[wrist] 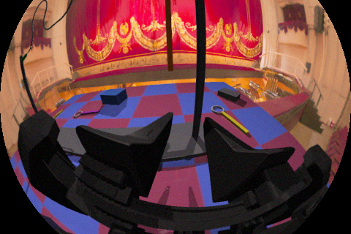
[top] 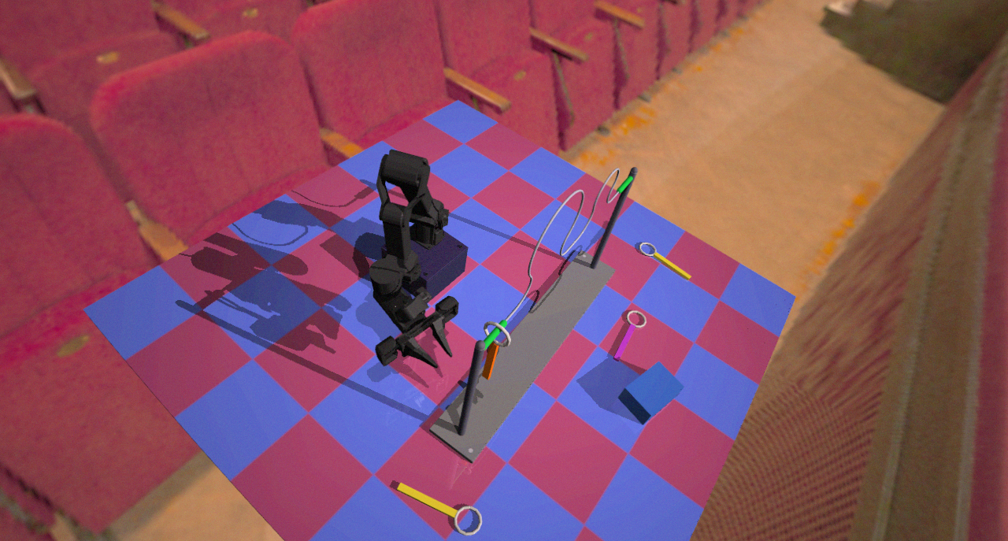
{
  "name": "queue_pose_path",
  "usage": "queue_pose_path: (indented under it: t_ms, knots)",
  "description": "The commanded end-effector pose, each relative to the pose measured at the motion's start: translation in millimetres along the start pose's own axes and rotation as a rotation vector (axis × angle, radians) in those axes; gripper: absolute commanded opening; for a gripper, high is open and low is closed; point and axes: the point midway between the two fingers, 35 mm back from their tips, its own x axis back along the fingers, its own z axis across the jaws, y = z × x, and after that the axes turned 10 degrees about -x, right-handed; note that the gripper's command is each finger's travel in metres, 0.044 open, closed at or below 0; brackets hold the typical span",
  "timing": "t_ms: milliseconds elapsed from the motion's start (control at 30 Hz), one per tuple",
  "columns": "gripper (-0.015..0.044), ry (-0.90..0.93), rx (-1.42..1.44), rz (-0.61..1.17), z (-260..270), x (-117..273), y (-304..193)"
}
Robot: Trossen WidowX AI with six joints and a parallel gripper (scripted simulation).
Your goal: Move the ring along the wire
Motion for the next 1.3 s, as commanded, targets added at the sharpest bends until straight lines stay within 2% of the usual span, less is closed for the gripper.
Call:
queue_pose_path:
  t_ms: [0, 300, 1267]
  knots:
    - [0.0160, 0.025, 0.003, -0.002, 5, -2, -2]
    - [0.0160, 0.235, 0.147, -0.049, 25, -41, 45]
    - [0.0160, 0.240, 0.150, -0.053, 32, -76, 48]
